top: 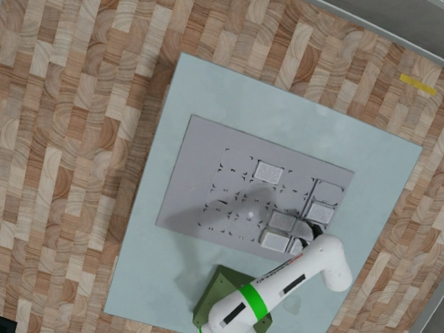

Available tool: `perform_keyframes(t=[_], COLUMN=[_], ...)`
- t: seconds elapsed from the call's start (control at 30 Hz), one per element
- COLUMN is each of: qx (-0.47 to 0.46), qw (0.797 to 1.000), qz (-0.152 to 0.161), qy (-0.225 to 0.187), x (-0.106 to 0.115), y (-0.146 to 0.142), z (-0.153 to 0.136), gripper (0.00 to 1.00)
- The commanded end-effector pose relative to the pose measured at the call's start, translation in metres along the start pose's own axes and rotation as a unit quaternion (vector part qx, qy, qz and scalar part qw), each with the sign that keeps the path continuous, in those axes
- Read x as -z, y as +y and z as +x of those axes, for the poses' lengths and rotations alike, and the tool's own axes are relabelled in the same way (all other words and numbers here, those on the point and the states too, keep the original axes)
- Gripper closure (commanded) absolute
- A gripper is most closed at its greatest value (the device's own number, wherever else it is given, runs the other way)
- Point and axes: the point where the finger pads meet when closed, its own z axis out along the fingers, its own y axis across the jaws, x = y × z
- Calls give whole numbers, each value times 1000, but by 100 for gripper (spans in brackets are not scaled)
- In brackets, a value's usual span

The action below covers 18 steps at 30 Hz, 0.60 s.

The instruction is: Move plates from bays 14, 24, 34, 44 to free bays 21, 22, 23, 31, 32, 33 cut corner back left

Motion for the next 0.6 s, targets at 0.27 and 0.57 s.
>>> perform_keyframes(t=[0.27, 0.57], qx=[0, 0], qw=[1000, 1000], qz=[1, 1], qy=[1, 1], x=[1, 1], y=[-6, -11], z=[-23, -46], gripper=[90, 90])
